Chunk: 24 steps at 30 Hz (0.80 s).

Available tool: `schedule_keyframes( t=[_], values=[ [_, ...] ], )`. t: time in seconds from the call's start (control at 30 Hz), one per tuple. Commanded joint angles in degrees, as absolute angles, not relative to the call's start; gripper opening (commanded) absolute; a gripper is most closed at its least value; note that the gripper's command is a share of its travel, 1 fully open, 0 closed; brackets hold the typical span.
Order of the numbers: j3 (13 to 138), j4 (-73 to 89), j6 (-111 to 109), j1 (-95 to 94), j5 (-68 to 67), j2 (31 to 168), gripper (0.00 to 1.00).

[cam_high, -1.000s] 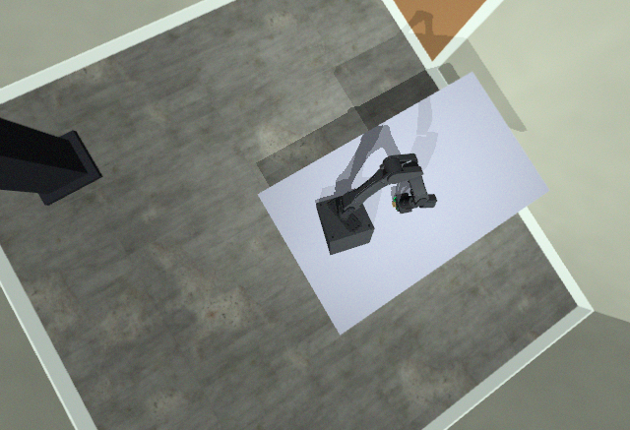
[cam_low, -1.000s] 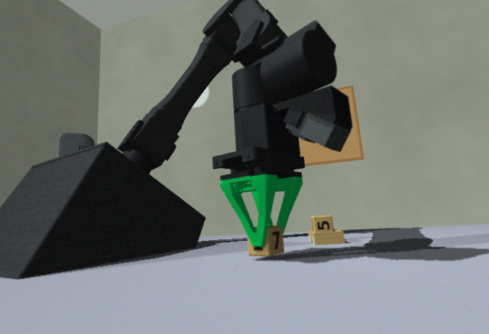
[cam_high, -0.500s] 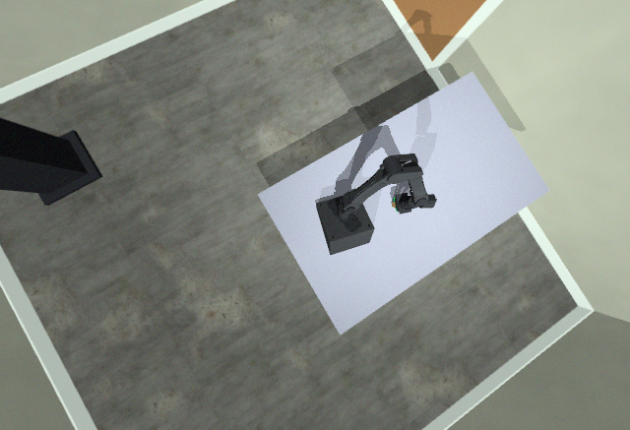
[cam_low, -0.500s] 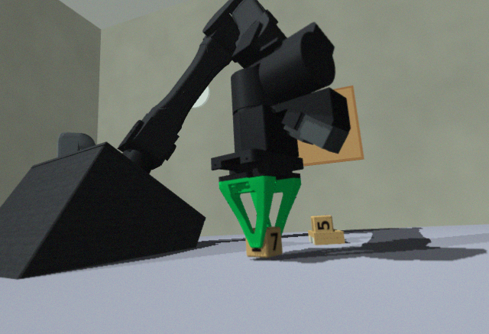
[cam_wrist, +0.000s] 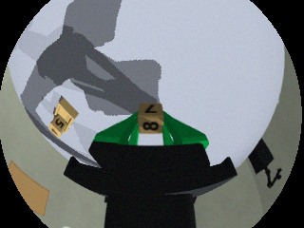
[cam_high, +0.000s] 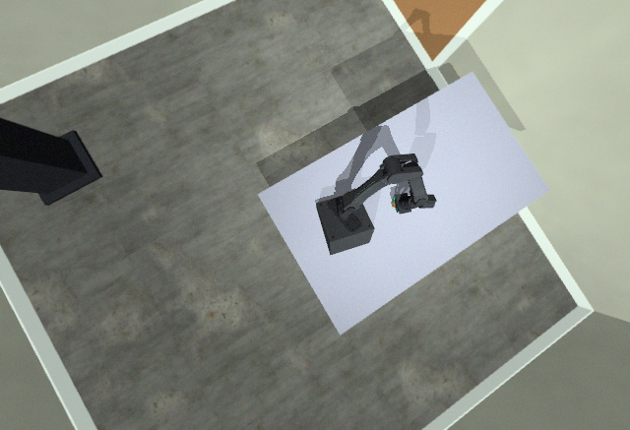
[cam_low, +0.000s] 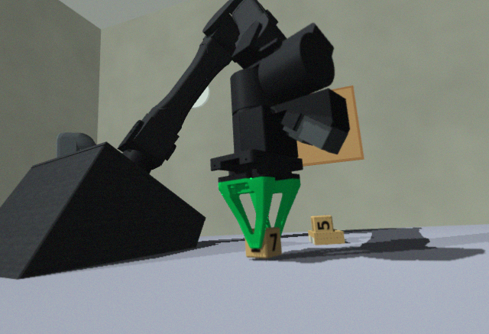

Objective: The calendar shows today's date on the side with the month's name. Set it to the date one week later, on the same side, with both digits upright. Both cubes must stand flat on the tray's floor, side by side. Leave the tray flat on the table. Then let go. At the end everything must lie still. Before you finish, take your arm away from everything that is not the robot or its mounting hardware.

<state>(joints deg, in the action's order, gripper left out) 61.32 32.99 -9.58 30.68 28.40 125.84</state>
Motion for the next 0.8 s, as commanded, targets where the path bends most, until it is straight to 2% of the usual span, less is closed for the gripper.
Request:
schedule_keyframes(
  t=[0.0, 0.77],
  values=[
    [61.2, 32.4, -9.2, 31.5, 28.9, 124.2, 0.26],
    [62.8, 32.9, -9.2, 31.0, 28.9, 124.2, 0.26]
  ],
)
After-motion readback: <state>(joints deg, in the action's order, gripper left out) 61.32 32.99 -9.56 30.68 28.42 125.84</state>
